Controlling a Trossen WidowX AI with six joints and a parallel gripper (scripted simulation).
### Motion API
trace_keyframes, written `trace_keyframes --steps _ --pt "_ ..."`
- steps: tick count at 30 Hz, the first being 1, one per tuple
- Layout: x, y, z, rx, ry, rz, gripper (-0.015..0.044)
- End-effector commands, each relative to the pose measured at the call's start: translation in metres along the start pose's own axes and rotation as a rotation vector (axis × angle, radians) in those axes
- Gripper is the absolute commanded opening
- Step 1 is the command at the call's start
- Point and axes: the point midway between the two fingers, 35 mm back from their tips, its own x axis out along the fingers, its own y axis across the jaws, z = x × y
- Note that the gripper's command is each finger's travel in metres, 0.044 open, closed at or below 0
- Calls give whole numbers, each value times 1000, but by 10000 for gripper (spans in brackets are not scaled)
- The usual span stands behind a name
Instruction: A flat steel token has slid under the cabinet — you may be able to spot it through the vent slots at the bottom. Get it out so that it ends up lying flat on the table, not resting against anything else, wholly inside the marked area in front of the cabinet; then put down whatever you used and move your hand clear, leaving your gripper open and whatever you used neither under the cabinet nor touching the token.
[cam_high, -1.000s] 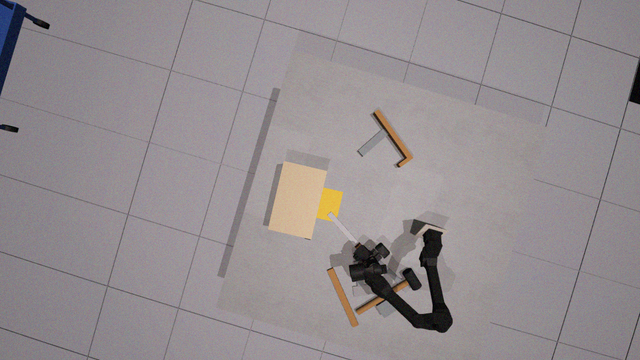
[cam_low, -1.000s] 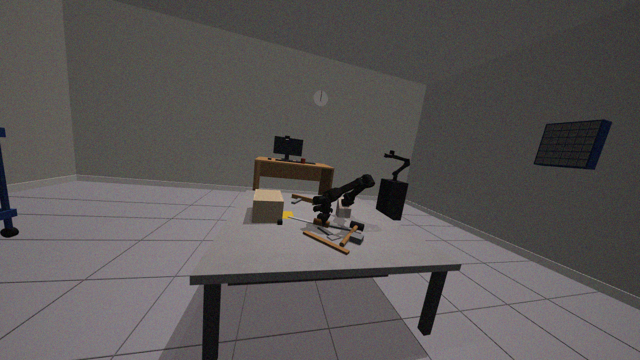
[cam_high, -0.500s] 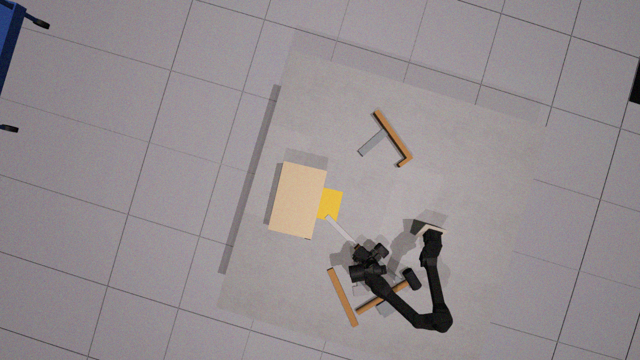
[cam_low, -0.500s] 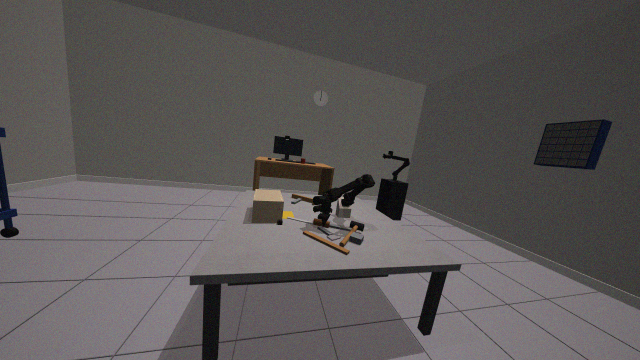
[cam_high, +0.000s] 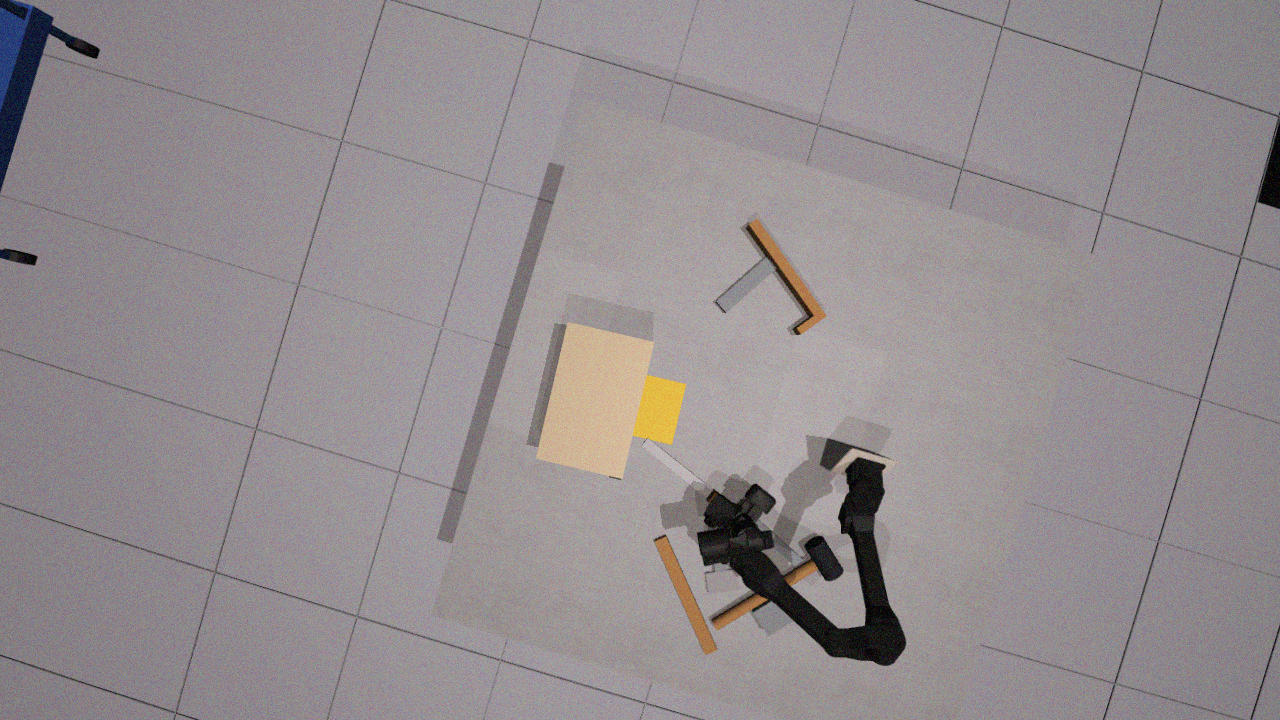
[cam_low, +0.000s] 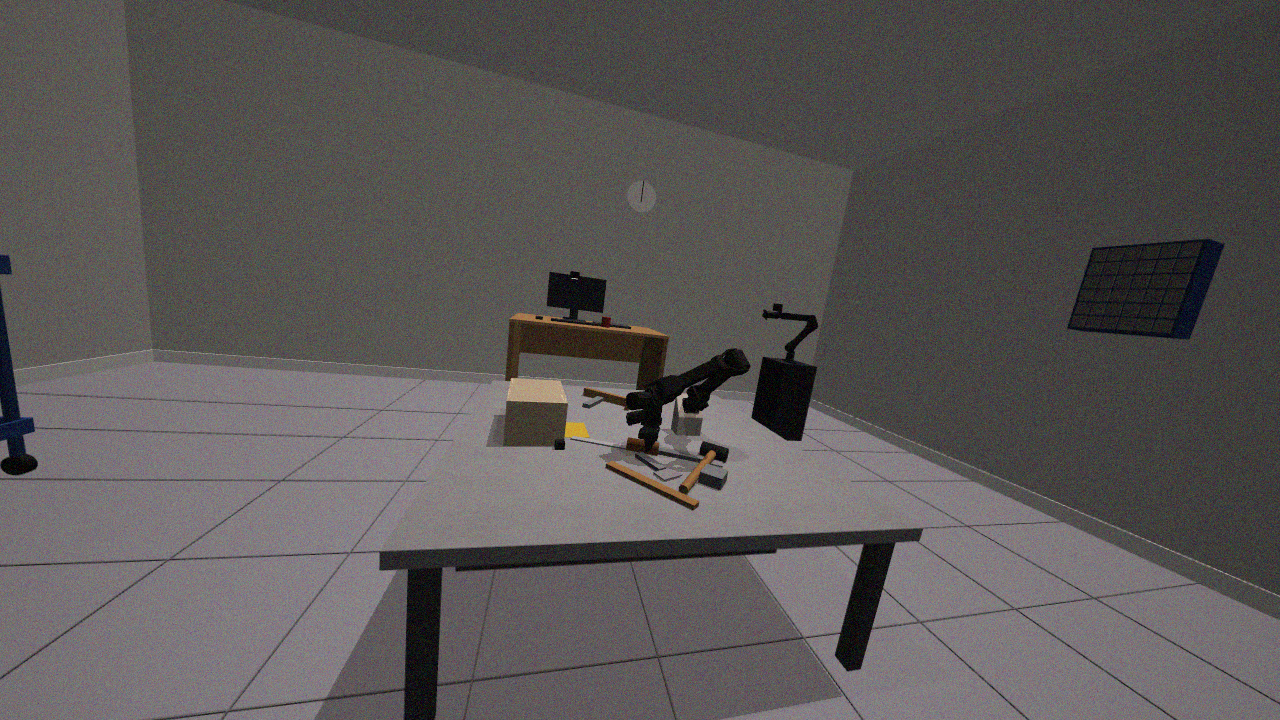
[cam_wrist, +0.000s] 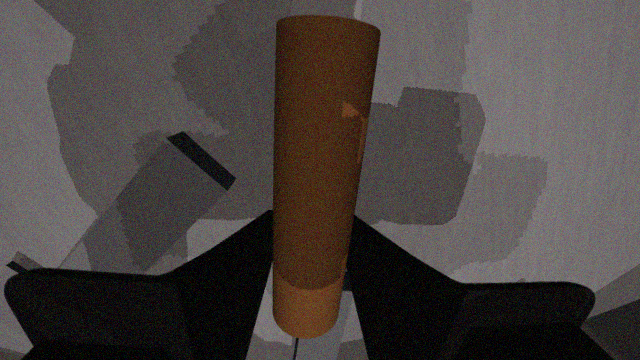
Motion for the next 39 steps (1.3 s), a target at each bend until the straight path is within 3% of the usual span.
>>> trace_keyframes --steps 1,4,11,16,19,35,39 --pt "-3 6 0 -57 -4 14 0" --pt "-3 5 0 -70 -4 14 0" --pt "0 0 0 -30 0 0 184" --pt "0 0 0 -37 0 0 200" --pt "0 0 0 -37 -3 11 270" --pt "3 0 -3 -35 -4 14 270" --pt "1 1 1 -42 -5 11 165"
